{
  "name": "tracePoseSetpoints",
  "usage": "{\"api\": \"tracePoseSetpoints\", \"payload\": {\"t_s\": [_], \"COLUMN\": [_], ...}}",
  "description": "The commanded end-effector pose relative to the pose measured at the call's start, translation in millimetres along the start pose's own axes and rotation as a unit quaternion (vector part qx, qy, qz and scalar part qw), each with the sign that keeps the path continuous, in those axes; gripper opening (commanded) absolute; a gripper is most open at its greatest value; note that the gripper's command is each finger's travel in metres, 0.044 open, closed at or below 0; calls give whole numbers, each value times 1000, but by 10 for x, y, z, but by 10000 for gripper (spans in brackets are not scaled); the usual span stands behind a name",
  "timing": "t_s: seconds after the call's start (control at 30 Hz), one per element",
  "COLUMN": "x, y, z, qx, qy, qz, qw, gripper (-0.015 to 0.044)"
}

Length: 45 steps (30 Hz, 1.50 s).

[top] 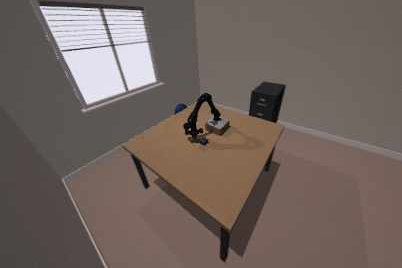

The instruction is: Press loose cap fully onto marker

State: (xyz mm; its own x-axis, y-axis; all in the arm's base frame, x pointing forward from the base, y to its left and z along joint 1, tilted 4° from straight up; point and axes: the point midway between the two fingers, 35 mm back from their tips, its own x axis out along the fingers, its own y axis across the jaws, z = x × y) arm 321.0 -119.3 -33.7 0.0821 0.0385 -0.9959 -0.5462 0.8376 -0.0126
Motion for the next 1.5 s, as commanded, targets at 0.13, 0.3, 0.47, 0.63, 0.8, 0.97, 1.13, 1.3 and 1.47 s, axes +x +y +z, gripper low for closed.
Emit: {"api": "tracePoseSetpoints", "payload": {"t_s": [0.13,0.3,0.47,0.63,0.8,0.97,1.13,1.3,1.47], "x": [-168,-328,-490,-603,-644,-729,-815,-903,-991], "y": [-12,-14,-9,-1,56,177,307,446,592], "z": [7,10,8,4,78,222,356,481,594], "qx": [3,3,3,3,3,3,3,3,3], "qy": [1,1,1,1,1,1,0,0,-1], "qz": [-1,-1,-1,-1,-1,0,0,1,1], "qw": [1000,1000,1000,1000,1000,1000,1000,1000,1000], "gripper": [0,0,0,0,0,0,0,0,0]}}
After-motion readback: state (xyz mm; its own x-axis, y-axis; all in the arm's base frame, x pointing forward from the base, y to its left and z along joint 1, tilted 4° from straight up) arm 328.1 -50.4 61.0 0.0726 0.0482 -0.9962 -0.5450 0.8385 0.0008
